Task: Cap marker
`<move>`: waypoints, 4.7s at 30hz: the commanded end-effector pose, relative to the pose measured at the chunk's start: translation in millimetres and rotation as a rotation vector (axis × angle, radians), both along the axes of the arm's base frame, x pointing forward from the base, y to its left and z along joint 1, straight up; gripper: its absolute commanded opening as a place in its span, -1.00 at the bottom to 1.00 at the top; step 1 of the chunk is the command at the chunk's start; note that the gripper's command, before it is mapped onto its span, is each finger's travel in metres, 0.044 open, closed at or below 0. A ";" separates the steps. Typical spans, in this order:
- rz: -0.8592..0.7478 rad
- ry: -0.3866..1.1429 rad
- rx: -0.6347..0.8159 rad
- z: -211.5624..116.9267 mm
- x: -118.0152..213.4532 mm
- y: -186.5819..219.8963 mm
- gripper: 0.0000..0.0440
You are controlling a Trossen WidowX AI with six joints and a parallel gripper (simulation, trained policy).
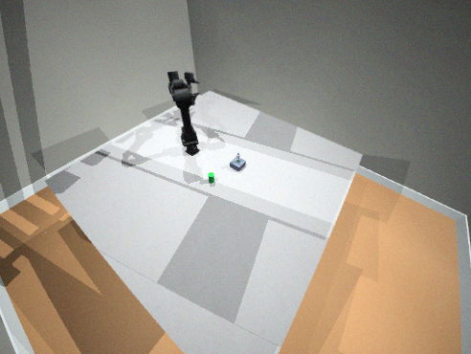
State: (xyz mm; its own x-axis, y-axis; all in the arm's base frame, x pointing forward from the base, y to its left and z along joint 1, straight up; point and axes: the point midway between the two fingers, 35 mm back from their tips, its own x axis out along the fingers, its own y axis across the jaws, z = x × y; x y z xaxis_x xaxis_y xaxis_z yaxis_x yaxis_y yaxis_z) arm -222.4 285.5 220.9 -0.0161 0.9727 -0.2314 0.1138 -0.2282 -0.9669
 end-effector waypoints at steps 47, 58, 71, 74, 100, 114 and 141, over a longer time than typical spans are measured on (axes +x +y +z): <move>-0.283 0.200 -0.244 38.7 149.0 43.3 0.49; -0.367 0.264 -0.290 42.5 183.6 40.2 0.50; -0.472 0.348 -0.336 45.8 222.2 31.4 0.50; -0.498 0.366 -0.346 46.1 231.0 28.5 0.50; -0.751 0.505 -0.430 41.3 306.9 -10.3 0.50; -0.890 0.590 -0.465 36.5 340.3 -36.2 0.50; -1.160 0.774 -0.510 23.7 391.9 -90.1 0.51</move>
State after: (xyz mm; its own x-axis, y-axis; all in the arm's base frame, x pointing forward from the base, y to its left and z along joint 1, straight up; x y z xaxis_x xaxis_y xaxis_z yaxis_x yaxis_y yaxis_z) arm 165.6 199.4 244.4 0.4223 0.3576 -0.8330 -0.8442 -0.1796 -0.5050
